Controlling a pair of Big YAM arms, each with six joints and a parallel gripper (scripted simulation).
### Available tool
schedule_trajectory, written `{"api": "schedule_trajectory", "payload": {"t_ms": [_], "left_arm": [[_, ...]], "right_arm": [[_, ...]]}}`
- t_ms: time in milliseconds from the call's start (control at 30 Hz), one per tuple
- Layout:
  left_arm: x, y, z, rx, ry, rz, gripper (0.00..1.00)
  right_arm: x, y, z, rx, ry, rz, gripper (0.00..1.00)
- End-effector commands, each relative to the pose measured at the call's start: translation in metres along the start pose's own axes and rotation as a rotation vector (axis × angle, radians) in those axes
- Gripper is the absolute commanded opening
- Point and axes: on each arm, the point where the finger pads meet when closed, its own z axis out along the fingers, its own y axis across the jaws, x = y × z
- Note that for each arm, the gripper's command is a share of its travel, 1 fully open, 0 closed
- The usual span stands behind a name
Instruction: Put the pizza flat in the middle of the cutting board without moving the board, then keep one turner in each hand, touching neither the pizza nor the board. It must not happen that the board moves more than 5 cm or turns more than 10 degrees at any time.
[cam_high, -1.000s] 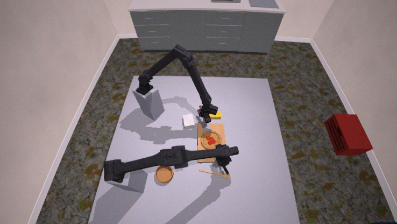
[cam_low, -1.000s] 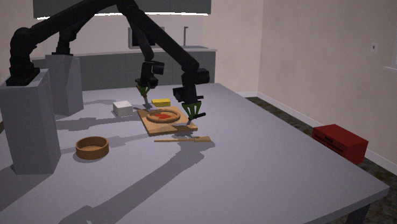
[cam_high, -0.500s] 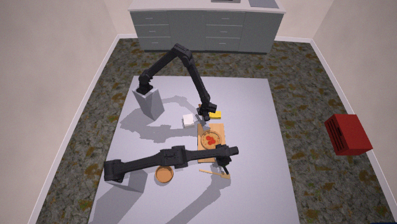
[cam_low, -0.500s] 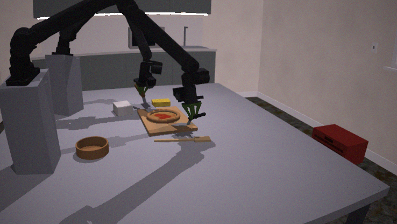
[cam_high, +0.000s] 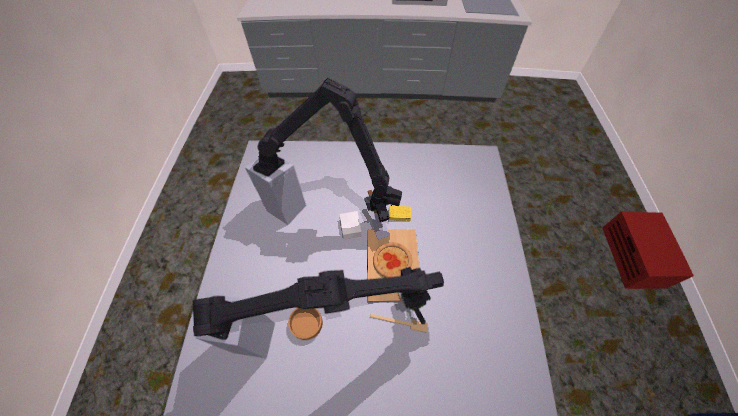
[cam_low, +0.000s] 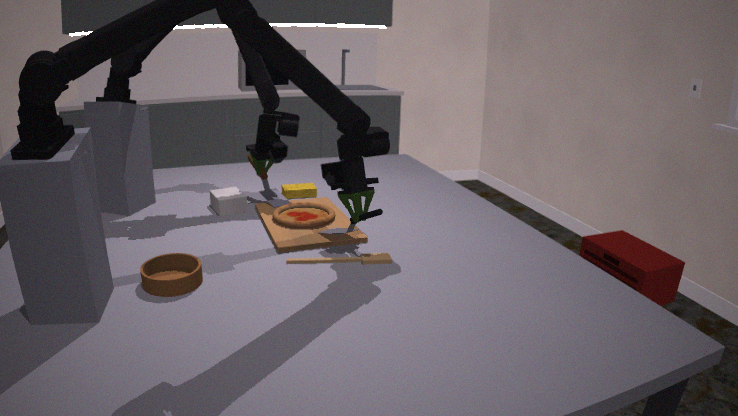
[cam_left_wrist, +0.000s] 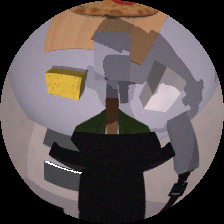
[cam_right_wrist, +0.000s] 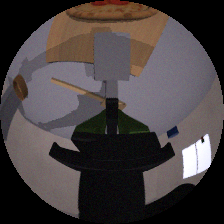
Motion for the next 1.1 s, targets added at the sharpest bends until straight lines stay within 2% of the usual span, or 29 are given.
{"api": "schedule_trajectory", "payload": {"t_ms": [0, 67, 200, 233, 267, 333, 367, 400, 433, 467, 500, 567, 667, 700, 767, 800, 833, 867, 967, 1000, 1033, 1067], "left_arm": [[-0.014, 0.005, -0.008, -0.019, -0.013, -0.006, 0.06], [-0.012, -0.009, -0.002, -0.005, -0.004, 0.003, 0.06], [-0.014, -0.001, -0.005, -0.014, -0.01, 0.016, 0.06], [-0.002, 0.008, -0.003, -0.014, -0.011, -0.012, 0.06], [0.005, 0.01, -0.023, -0.018, -0.014, -0.035, 0.06], [-0.006, 0.008, -0.04, -0.036, -0.026, -0.012, 0.06], [-0.008, 0.017, -0.048, -0.043, -0.031, -0.02, 0.06], [-0.01, 0.023, -0.055, -0.052, -0.036, -0.024, 0.06], [-0.009, 0.023, -0.056, -0.055, -0.038, -0.024, 0.06], [-0.002, 0.008, -0.053, -0.032, -0.023, -0.011, 0.06], [-0.002, 0.01, -0.059, -0.04, -0.029, -0.013, 0.06], [-0.001, 0.008, -0.062, -0.036, -0.027, -0.01, 0.06], [0.003, 0.003, -0.066, -0.029, -0.023, -0.009, 0.06], [0.007, 0.002, -0.058, -0.017, -0.015, -0.012, 0.06], [0.007, 0.002, -0.058, -0.017, -0.015, -0.012, 0.06], [0.008, 0.007, -0.075, -0.034, -0.026, -0.018, 0.06], [0.006, 0.005, -0.081, -0.037, -0.027, -0.012, 0.06], [0.008, 0.005, -0.084, -0.034, -0.027, -0.01, 0.06], [0.004, 0.024, -0.106, -0.059, -0.041, -0.024, 0.06], [0.004, 0.024, -0.107, -0.062, -0.043, -0.025, 0.06], [0.001, 0.023, -0.1, -0.062, -0.043, -0.022, 0.06], [0.007, 0.024, -0.087, -0.047, -0.033, -0.022, 0.06]], "right_arm": [[0.02, -0.027, -0.022, 0.05, 0.009, 0.031, 0.06], [0.02, -0.026, -0.022, 0.049, 0.009, 0.03, 0.06], [0.02, -0.026, -0.022, 0.049, 0.009, 0.03, 0.06], [0.017, -0.028, -0.025, 0.057, 0.01, 0.029, 0.06], [0.015, -0.029, -0.05, 0.066, 0.01, 0.027, 0.06], [0.016, -0.024, -0.057, 0.058, 0.009, 0.021, 0.06], [0.023, -0.038, -0.07, 0.085, 0.011, 0.037, 0.06], [0.024, -0.039, -0.071, 0.091, 0.012, 0.04, 0.06], [0.024, -0.038, -0.073, 0.093, 0.012, 0.04, 0.06], [0.025, -0.037, -0.076, 0.09, 0.011, 0.038, 0.06], [0.021, -0.026, -0.082, 0.062, 0.007, 0.02, 0.06], [0.027, -0.037, -0.089, 0.096, 0.01, 0.041, 0.06], [0.03, -0.039, -0.106, 0.099, 0.007, 0.036, 0.06], [0.032, -0.042, -0.112, 0.102, 0.009, 0.036, 0.06], [0.032, -0.042, -0.112, 0.102, 0.009, 0.036, 0.06], [0.017, -0.018, -0.091, 0.047, 0.003, 0.008, 0.06], [0.029, -0.036, -0.112, 0.083, 0.007, 0.028, 0.06], [0.023, -0.022, -0.106, 0.053, 0.004, 0.012, 0.06], [0.033, -0.03, -0.126, 0.076, 0.006, 0.025, 0.06], [0.037, -0.028, -0.126, 0.07, 0.005, 0.027, 0.06], [0.052, -0.032, -0.12, 0.08, 0.006, 0.045, 0.06], [0.053, -0.035, -0.123, 0.084, 0.007, 0.047, 0.06]]}}
